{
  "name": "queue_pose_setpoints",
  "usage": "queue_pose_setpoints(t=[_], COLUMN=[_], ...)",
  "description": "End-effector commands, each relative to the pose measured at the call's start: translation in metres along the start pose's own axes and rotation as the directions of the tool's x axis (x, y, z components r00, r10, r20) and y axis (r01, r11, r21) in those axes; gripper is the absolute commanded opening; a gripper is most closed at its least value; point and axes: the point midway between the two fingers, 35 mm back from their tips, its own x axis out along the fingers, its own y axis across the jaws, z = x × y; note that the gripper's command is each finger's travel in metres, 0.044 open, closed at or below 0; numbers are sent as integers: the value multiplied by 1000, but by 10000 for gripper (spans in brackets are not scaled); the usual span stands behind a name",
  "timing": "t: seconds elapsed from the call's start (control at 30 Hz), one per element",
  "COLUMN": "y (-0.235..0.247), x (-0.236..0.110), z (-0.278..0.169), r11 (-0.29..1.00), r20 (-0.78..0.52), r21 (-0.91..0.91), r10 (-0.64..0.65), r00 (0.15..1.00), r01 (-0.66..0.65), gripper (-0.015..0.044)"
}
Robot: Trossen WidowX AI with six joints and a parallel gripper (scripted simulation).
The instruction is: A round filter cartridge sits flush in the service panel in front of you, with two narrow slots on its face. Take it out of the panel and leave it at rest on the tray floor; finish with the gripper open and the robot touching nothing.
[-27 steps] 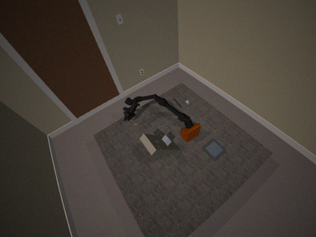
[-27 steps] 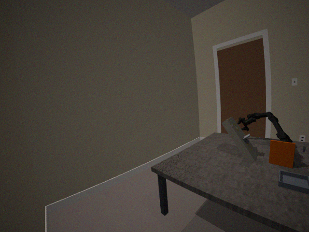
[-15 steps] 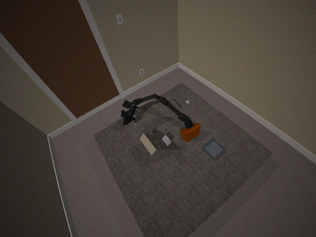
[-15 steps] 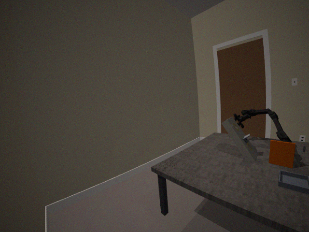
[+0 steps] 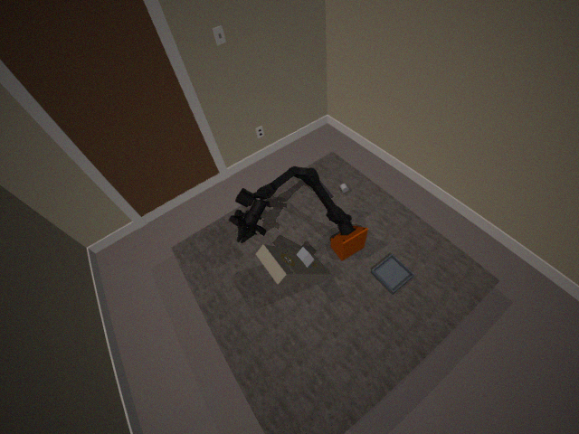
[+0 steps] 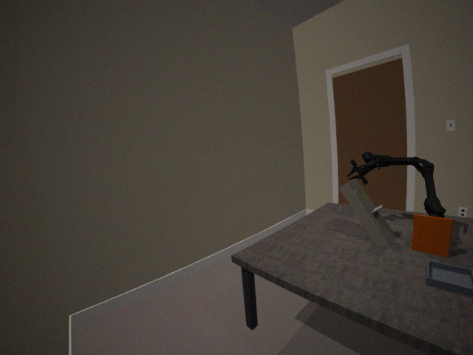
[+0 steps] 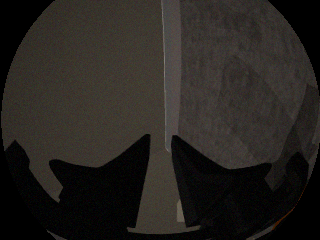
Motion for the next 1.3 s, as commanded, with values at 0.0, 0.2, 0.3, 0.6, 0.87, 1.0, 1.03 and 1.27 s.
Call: queue_pose_setpoints(t=[0.0,0.2,0.3,0.6,0.87,1.0,1.03,1.27], y=[2,-14,-29,-115,-146,-146,-146,-146], x=[-25,-50,-52,-77,-90,-90,-90,-89], z=[-65,-142,-154,-194,-200,-200,-200,-200], r11=[988,989,977,836,761,761,761,761], r20=[12,-40,-14,179,262,262,262,262], r21=[153,146,212,548,637,637,637,637], r10=[26,23,-5,-82,-64,-64,-64,-64], r00=[1000,999,1000,980,963,963,963,963], r01=[-28,-17,8,-31,-123,-123,-123,-123], gripper=[89,89,89,89,89,89,89,89])
